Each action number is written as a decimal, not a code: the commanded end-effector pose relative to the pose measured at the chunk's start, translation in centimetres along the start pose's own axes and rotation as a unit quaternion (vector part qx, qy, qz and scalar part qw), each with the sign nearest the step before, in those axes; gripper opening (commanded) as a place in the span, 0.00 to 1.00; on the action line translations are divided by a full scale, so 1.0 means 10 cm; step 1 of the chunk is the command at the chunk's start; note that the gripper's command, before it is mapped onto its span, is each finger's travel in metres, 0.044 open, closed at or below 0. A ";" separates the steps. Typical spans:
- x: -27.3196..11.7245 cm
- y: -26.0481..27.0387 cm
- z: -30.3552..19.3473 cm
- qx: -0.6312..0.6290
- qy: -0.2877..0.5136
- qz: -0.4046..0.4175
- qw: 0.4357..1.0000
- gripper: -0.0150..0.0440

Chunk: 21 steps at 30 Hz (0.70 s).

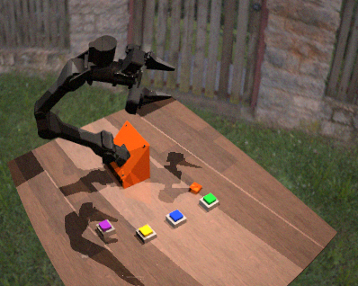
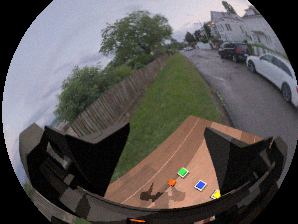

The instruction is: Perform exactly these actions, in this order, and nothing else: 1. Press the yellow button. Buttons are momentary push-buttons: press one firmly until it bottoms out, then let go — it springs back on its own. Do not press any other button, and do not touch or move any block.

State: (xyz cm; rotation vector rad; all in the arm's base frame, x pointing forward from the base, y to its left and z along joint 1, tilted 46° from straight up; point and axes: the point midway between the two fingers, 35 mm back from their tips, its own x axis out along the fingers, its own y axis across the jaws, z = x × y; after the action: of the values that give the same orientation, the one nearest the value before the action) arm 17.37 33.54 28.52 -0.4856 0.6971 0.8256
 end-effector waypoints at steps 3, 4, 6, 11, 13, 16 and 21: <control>0.47 -0.82 -0.61 0.070 0.137 -0.139 0.978 0.93; 0.52 -0.96 -0.72 0.081 0.159 -0.160 0.971 0.93; 0.59 -1.21 -0.95 0.101 0.203 -0.201 0.953 0.93; 0.61 -1.82 -1.59 0.147 0.316 -0.297 0.889 0.93; 0.56 -2.04 -1.86 0.162 0.363 -0.332 0.856 0.93; 0.43 -2.33 -2.29 0.181 0.434 -0.377 0.798 0.93; 0.32 -2.49 -2.56 0.190 0.480 -0.401 0.757 0.93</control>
State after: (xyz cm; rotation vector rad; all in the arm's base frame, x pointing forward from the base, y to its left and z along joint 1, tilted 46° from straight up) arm 29.71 5.75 12.28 -0.7277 1.3826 -0.4102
